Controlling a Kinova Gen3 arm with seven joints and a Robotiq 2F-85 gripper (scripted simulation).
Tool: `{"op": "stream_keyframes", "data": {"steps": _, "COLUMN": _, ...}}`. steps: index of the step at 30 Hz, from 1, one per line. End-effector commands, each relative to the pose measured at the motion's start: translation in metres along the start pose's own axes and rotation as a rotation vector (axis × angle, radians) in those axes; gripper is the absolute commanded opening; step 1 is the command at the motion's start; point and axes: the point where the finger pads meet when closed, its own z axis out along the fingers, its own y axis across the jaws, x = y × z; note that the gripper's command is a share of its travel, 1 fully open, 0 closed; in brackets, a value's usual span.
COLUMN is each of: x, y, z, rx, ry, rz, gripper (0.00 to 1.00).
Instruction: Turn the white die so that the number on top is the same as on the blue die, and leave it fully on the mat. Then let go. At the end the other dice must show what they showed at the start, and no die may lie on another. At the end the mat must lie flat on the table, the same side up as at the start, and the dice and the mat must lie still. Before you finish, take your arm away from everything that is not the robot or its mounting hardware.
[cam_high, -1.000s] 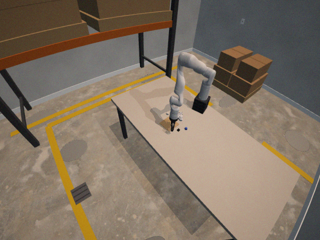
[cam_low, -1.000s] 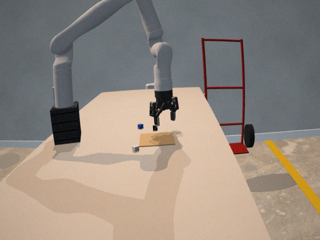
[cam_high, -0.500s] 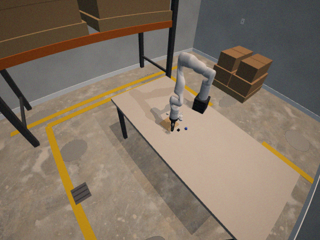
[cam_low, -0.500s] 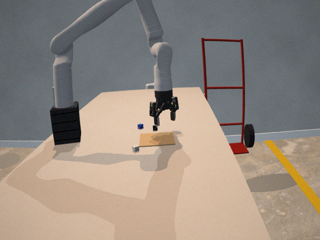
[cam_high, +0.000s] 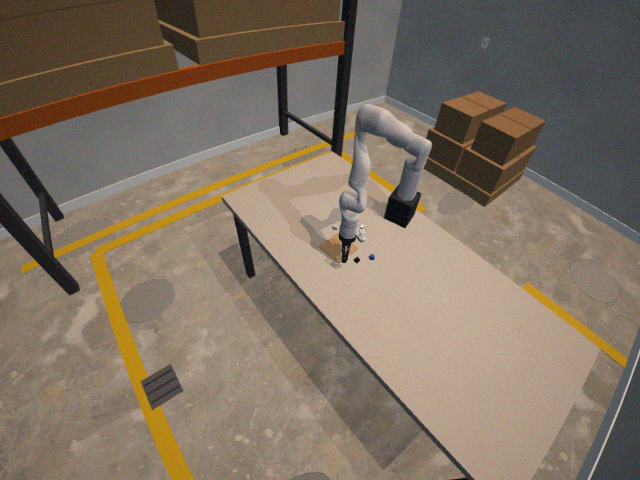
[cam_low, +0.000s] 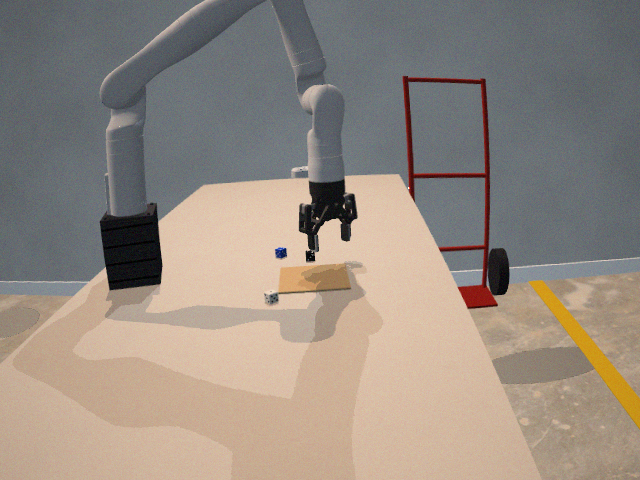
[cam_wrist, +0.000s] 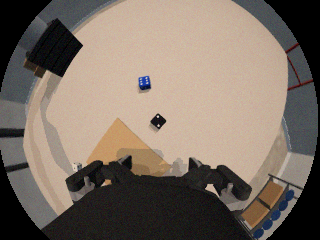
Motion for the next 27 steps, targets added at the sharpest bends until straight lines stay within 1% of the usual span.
{"op": "stream_keyframes", "data": {"steps": 1, "x": 0.001, "y": 0.0, "z": -0.001, "rx": 0.0, "ry": 0.0, "rz": -0.001, "gripper": 1.0}}
{"op": "stream_keyframes", "data": {"steps": 5, "x": 0.01, "y": -0.003, "z": -0.001, "rx": 0.0, "ry": 0.0, "rz": -0.001, "gripper": 1.0}}
{"op": "stream_keyframes", "data": {"steps": 13, "x": 0.049, "y": -0.019, "z": -0.001, "rx": 0.0, "ry": 0.0, "rz": -0.001, "gripper": 1.0}}
{"op": "stream_keyframes", "data": {"steps": 17, "x": 0.063, "y": -0.024, "z": -0.001, "rx": 0.0, "ry": 0.0, "rz": -0.001, "gripper": 1.0}}
{"op": "stream_keyframes", "data": {"steps": 27, "x": 0.071, "y": -0.027, "z": -0.001, "rx": 0.0, "ry": 0.0, "rz": -0.001, "gripper": 1.0}}
